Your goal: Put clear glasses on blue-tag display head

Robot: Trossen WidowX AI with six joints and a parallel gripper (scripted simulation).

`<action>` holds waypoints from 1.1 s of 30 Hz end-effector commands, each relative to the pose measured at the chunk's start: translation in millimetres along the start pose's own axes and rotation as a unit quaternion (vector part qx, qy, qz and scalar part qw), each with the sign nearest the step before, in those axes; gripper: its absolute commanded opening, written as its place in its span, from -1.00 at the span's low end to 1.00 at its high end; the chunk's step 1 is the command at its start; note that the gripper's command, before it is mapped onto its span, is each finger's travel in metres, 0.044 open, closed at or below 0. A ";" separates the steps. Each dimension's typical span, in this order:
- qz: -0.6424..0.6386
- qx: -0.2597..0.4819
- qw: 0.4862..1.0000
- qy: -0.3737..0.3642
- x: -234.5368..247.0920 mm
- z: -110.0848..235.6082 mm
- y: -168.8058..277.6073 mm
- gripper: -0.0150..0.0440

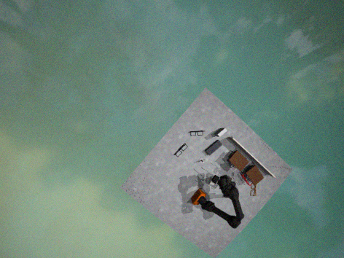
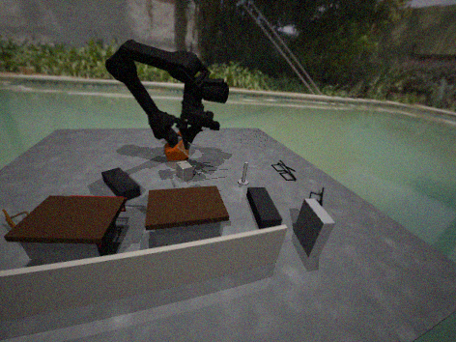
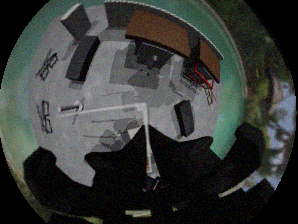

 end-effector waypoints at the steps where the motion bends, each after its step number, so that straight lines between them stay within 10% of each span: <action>1: -0.071 0.008 0.997 -0.007 -5.7 -2.0 2.7 -0.49; 33: -0.647 0.083 0.758 -0.015 -47.7 -18.6 15.0 -0.49</action>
Point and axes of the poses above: the point midway between the two fingers, 35 mm back from their tips, its own z axis back along the fingers, its own x axis across the jaws, y = z × x, the point moved 6 cm from there along z, back along the fingers, and after that the axes turned 5 degrees about z, right-handed, at the moved point
